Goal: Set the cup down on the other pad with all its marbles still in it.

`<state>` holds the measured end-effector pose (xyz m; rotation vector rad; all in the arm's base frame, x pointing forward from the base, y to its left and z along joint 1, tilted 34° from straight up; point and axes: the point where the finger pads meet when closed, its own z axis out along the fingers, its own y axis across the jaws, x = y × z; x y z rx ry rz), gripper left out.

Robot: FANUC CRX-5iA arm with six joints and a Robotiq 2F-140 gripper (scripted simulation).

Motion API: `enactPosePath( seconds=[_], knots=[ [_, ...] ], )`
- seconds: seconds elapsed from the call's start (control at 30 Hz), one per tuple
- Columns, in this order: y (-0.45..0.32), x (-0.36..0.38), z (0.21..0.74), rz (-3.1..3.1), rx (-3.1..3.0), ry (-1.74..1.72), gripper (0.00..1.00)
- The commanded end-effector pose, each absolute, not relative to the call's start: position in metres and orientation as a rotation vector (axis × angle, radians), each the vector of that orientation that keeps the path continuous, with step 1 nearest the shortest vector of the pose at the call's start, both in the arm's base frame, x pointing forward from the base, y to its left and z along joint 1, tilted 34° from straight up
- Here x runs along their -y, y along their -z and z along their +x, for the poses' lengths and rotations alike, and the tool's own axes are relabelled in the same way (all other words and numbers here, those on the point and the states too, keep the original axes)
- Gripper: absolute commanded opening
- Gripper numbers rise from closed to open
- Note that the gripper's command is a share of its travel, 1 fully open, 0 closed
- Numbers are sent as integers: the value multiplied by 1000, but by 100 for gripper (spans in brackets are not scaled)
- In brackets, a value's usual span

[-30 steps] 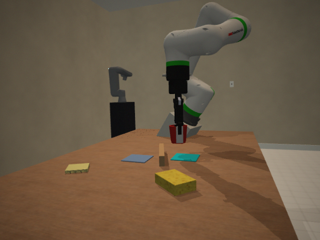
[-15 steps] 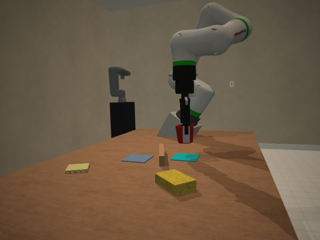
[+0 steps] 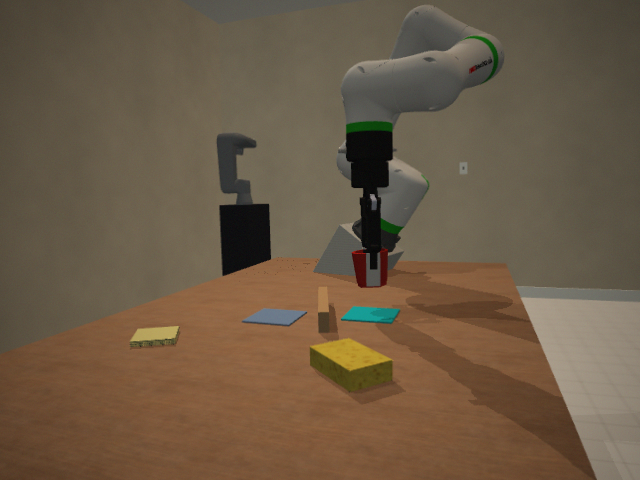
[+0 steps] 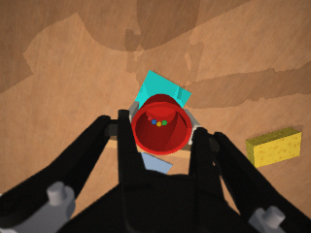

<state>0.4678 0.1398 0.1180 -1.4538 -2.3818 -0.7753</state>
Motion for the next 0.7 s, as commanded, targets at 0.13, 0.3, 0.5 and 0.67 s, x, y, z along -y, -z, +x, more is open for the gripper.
enactPosePath(
  seconds=[0.13,0.3,0.5,0.67],
  knots=[
    [-114,-143,468,-1454,2382,776,49],
    [-105,-148,469,-1454,2382,776,49],
    [-95,-154,470,-1454,2382,776,49],
    [-88,-159,470,-1454,2382,776,49]
  ],
)
